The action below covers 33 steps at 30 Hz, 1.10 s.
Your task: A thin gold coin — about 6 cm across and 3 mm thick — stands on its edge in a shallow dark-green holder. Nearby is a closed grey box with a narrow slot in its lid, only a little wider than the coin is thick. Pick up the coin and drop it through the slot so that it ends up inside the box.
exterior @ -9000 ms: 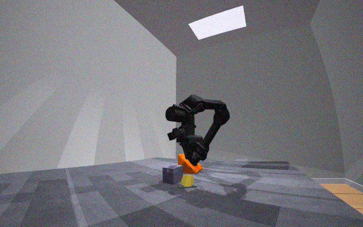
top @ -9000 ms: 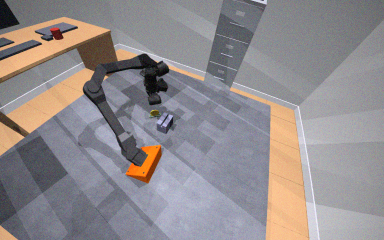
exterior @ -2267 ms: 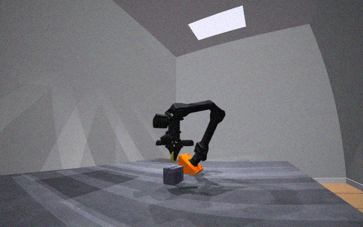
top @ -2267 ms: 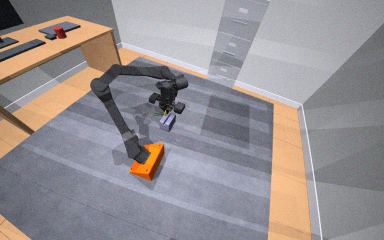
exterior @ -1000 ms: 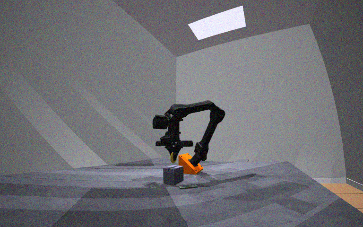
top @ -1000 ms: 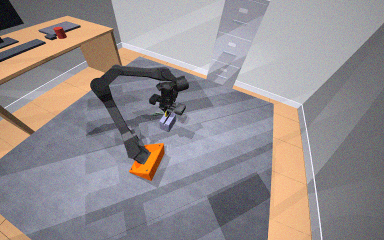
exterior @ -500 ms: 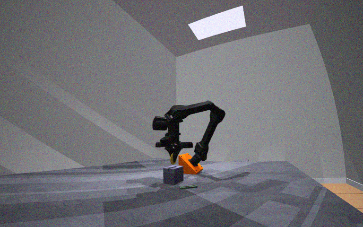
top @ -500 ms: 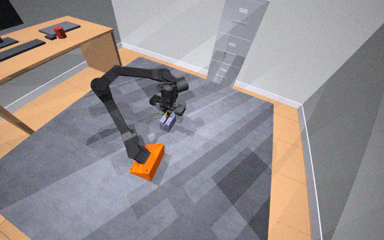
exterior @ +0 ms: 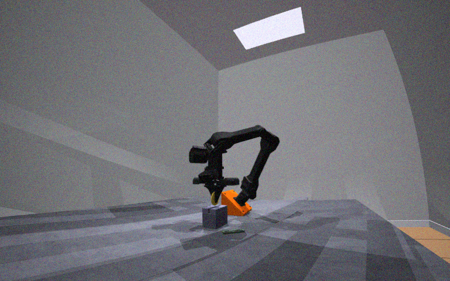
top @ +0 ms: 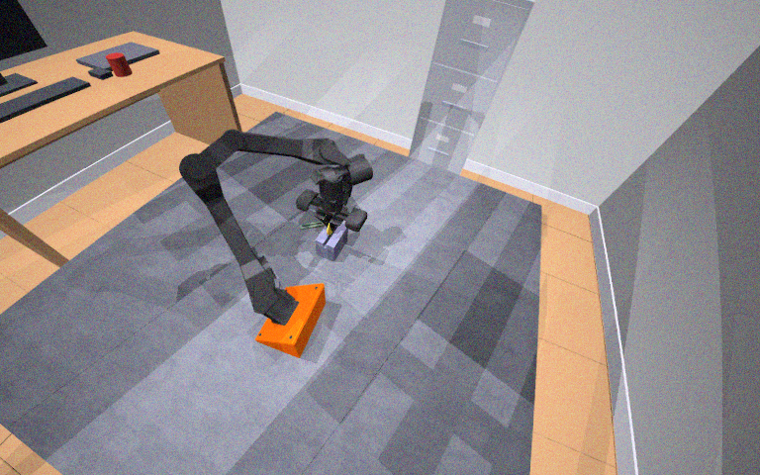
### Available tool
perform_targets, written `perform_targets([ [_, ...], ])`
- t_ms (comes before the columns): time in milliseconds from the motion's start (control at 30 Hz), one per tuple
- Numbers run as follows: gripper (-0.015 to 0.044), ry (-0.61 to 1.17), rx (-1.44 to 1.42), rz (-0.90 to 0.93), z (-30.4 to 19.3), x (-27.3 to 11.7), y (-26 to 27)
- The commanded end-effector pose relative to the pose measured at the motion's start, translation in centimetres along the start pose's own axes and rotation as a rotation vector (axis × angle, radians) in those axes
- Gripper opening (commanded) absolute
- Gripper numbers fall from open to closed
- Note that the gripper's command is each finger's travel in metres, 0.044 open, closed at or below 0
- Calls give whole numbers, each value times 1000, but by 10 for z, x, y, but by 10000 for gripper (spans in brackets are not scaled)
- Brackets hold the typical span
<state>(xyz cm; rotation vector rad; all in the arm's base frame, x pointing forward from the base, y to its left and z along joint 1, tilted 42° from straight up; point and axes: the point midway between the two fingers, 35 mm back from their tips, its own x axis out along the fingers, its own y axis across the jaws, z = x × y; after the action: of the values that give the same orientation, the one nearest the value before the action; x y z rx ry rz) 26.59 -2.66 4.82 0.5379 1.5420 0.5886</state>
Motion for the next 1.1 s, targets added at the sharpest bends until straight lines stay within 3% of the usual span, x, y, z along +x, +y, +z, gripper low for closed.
perform_targets([
  [0,0,-2,6,4,0,3,0],
  [133,0,-2,6,4,0,5,0],
  [333,157,0,0,0,0,2,0],
  [633,161,0,0,0,0,2,0],
  [967,423,0,2,0,0,-25,0],
  [1067,440,0,6,4,-3,-56,1],
])
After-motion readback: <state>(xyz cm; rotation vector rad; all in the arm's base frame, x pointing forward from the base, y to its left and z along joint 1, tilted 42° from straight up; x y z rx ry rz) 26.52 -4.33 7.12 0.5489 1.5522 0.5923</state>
